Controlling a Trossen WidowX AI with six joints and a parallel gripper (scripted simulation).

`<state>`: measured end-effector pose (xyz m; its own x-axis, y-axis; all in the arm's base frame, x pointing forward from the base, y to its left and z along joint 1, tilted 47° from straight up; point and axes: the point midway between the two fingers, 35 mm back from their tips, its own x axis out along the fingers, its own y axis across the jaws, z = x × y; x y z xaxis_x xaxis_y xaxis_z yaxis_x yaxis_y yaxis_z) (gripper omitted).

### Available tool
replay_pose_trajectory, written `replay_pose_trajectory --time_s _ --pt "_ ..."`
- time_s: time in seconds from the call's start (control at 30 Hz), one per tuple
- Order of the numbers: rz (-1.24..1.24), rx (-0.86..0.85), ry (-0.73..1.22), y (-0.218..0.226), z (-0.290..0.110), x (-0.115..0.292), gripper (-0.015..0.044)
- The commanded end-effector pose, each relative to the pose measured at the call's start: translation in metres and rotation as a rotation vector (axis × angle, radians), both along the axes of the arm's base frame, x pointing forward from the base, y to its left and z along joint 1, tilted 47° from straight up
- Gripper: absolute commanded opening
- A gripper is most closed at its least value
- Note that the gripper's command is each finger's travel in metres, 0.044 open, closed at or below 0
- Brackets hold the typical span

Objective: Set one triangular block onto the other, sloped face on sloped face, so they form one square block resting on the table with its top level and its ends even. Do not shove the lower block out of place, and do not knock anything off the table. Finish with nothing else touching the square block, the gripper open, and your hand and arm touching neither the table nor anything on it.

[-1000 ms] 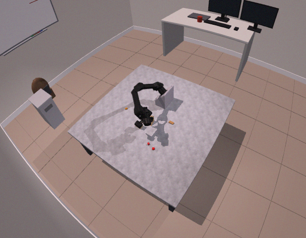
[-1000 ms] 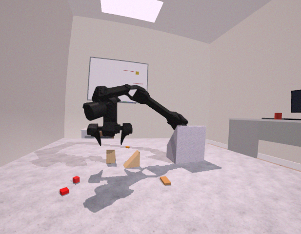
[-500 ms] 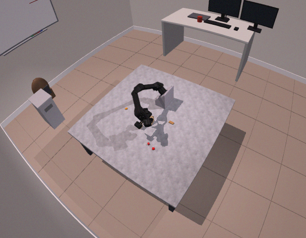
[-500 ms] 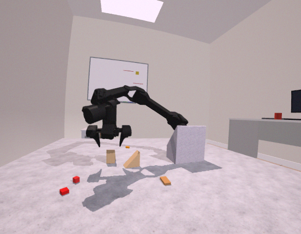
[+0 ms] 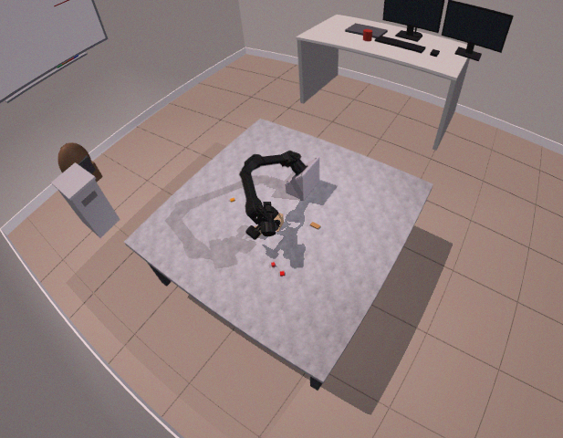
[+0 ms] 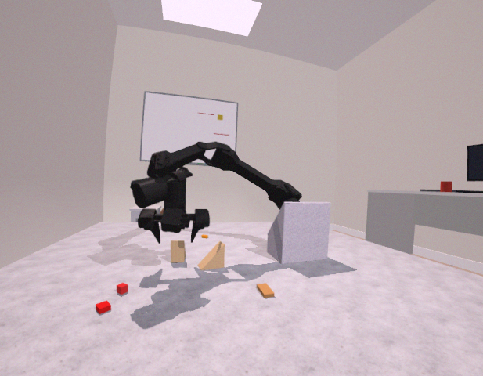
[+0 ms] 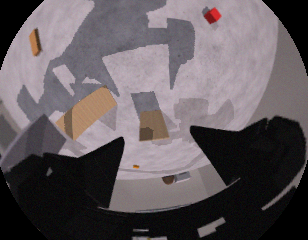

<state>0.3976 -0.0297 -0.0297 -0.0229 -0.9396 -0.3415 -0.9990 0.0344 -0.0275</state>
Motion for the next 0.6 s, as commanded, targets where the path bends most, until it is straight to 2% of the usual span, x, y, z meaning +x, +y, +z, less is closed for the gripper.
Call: replay_pose_trajectory --time_s 0.0,0.57 --pt "-0.002 -0.005 -0.002 -0.007 -0.002 -0.001 0.044" --pt "-0.014 -0.018 -0.024 -0.034 -0.01 -0.002 0.044"
